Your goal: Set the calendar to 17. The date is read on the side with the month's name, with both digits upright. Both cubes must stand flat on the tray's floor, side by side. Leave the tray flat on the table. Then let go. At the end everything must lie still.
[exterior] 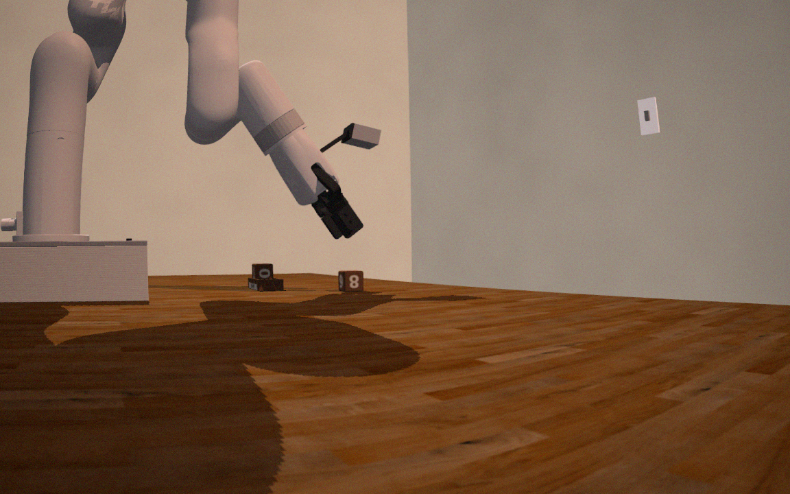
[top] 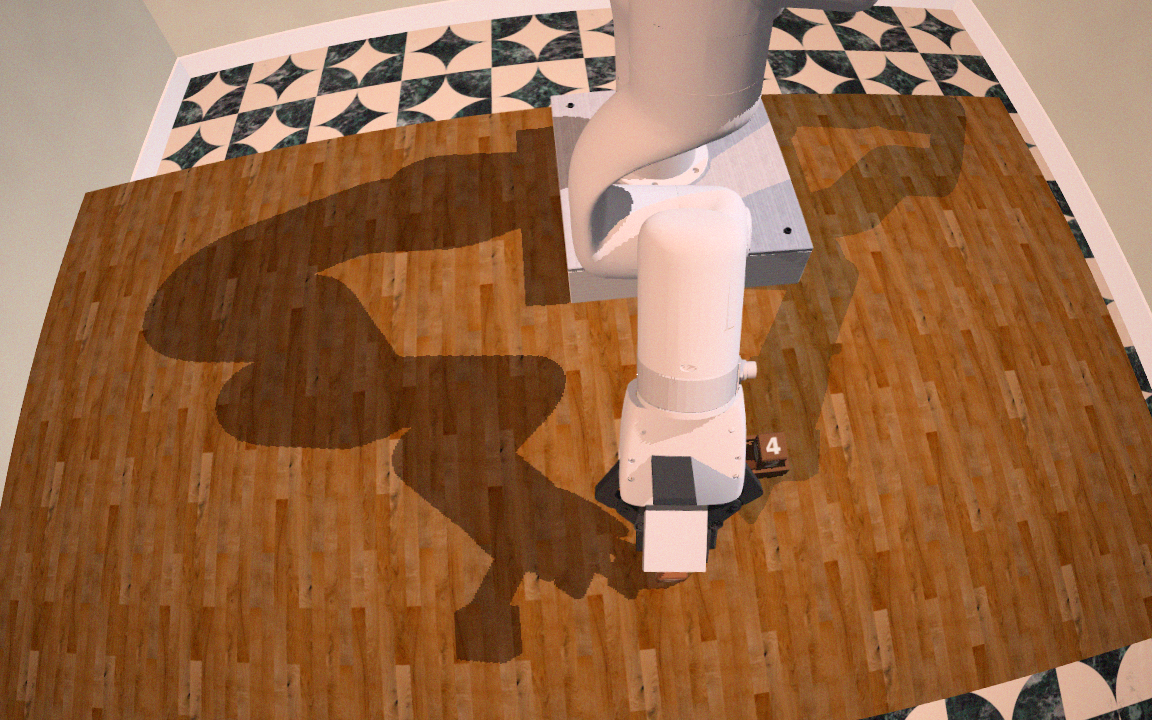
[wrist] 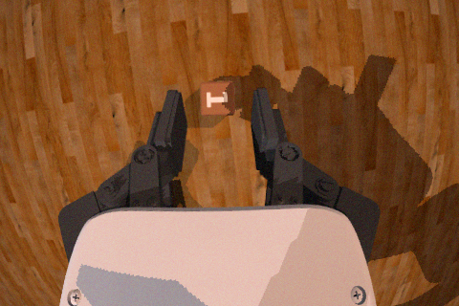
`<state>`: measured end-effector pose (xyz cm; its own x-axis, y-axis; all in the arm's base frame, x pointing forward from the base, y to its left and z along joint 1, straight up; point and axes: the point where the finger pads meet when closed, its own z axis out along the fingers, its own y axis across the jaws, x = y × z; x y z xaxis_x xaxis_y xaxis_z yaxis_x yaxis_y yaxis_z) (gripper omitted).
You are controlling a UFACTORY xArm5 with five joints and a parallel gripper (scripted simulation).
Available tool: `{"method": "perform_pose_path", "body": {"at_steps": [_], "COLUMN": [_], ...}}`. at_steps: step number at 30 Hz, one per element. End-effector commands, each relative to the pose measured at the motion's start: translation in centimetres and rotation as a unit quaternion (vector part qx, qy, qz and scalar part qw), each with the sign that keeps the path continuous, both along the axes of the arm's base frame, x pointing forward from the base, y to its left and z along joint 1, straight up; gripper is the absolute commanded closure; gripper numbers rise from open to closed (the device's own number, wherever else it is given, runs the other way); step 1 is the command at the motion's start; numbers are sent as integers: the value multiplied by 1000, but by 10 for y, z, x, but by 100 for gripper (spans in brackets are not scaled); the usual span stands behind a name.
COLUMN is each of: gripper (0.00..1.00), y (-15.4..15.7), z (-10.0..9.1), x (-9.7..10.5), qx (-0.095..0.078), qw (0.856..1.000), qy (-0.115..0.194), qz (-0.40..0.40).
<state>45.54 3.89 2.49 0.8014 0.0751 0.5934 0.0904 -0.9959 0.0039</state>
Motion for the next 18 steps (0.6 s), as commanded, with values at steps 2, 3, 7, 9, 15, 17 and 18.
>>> {"method": "perform_pose_path", "body": {"at_steps": [2, 3, 7, 9, 15, 17, 18], "gripper": [53, 53, 53, 53, 53, 53, 53], "y": [0, 0, 0, 0, 0, 0, 0], "z": [1, 1, 0, 0, -2, -2, -2], "x": [-1, -1, -1, 0, 1, 0, -1], "qx": [3, 3, 3, 4, 7, 9, 10], "qw": [999, 999, 999, 998, 996, 994, 993], "qy": [-42, -42, -48, -58, -92, -112, -122], "qz": [1, 1, 1, 1, 1, 1, 2]}}
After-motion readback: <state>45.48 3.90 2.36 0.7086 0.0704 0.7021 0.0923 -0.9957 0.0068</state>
